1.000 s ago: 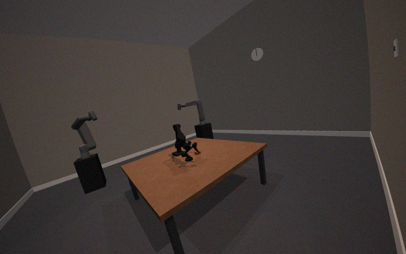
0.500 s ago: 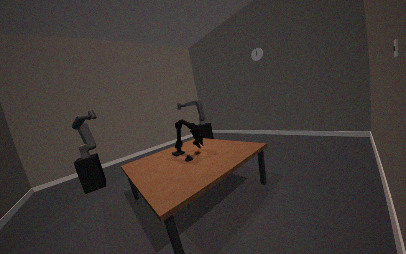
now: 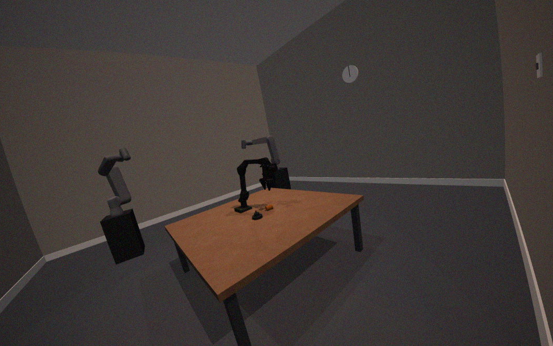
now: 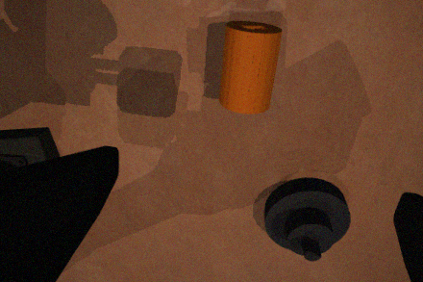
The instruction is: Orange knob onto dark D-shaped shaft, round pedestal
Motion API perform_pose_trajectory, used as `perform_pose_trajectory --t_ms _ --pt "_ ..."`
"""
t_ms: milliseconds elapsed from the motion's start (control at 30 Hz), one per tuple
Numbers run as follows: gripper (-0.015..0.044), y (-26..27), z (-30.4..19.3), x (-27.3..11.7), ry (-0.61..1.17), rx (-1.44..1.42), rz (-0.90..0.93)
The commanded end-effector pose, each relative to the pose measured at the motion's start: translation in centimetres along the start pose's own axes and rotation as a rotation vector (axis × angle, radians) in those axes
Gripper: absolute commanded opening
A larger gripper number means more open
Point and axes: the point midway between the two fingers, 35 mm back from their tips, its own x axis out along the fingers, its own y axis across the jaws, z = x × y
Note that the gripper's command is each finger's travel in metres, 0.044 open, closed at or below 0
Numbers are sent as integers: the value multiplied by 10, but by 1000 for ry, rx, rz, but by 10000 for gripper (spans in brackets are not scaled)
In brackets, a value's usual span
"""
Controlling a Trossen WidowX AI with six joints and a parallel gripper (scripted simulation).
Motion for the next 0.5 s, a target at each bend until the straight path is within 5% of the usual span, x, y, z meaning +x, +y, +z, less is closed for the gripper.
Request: perform_pose_trajectory --t_ms 0,133,467 --pt "440 3 -5 -1 28 -26 5" --pt "440 2 -3 6 28 -26 7" --pt "440 5 10 95 21 -21 28"
